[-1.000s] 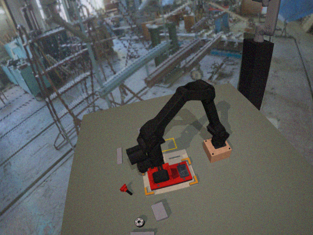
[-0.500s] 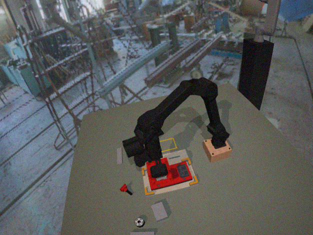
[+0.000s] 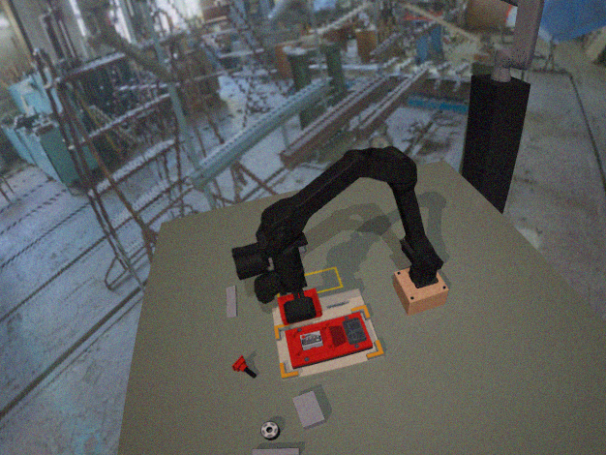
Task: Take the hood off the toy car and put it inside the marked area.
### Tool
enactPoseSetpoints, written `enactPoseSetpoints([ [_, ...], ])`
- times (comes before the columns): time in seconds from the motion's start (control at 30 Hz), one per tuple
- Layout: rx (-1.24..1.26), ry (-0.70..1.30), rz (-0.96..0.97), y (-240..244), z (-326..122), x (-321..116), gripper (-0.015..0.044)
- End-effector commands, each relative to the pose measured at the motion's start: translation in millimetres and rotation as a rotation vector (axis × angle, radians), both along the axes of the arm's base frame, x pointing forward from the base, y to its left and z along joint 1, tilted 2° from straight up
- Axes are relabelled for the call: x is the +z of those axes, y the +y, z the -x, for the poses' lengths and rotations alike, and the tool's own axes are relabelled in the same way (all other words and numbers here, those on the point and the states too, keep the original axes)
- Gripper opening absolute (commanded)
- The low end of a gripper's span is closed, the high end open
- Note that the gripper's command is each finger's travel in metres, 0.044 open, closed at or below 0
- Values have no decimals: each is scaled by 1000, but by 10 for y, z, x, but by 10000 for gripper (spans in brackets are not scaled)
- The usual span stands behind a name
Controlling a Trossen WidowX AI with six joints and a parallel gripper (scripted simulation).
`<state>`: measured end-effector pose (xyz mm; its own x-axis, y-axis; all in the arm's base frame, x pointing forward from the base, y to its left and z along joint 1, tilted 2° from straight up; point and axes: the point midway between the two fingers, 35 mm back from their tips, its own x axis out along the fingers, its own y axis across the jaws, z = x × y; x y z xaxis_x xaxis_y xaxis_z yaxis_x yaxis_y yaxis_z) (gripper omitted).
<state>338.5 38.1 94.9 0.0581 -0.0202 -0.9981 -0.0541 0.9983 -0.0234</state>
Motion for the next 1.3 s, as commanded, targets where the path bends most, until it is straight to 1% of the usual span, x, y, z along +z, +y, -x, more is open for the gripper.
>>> enactPoseSetpoints([
  [0.0,2,0,-3,-151,7,9,0],
  [0.4,-8,-7,3,-678,42,41,0],
  [0.87,-6,-6,8,-1253,181,64,0],
  [1.13,-2,-5,12,-1547,298,76,0],
  [1.27,-1,-4,13,-1597,322,77,0],
])
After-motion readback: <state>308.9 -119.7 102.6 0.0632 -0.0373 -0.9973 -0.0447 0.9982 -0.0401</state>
